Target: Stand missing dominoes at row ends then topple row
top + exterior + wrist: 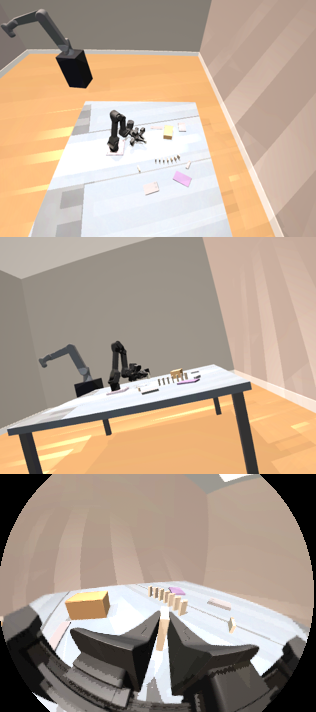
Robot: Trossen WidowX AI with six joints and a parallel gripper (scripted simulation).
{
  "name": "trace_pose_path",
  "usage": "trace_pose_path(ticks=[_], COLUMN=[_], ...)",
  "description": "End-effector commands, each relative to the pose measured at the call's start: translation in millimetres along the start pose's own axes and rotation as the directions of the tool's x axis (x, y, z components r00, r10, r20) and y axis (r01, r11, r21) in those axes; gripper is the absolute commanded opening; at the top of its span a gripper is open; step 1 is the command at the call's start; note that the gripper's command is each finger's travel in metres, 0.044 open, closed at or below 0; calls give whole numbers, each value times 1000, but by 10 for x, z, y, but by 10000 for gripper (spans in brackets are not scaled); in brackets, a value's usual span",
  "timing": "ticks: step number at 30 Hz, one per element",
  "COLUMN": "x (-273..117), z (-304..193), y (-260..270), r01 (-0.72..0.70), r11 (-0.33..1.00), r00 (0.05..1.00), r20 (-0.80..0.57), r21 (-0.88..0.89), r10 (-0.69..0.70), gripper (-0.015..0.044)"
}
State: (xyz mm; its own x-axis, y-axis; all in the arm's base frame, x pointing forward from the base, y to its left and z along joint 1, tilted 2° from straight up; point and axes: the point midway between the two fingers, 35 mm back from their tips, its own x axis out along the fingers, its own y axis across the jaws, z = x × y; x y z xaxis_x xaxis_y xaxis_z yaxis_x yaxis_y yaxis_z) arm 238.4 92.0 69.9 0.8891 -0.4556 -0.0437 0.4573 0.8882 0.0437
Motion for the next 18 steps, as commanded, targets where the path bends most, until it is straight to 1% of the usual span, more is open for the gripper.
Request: trace_pose_path(ticks=[1,18], x=[5,18], z=[-76,-392], y=[-20,-117], r01=[2,8], r11=[1000,1000], r00=[1000,1000], r20=[-2,-9], r21=[1,18], r10=[-2,-8], gripper=[24,24])
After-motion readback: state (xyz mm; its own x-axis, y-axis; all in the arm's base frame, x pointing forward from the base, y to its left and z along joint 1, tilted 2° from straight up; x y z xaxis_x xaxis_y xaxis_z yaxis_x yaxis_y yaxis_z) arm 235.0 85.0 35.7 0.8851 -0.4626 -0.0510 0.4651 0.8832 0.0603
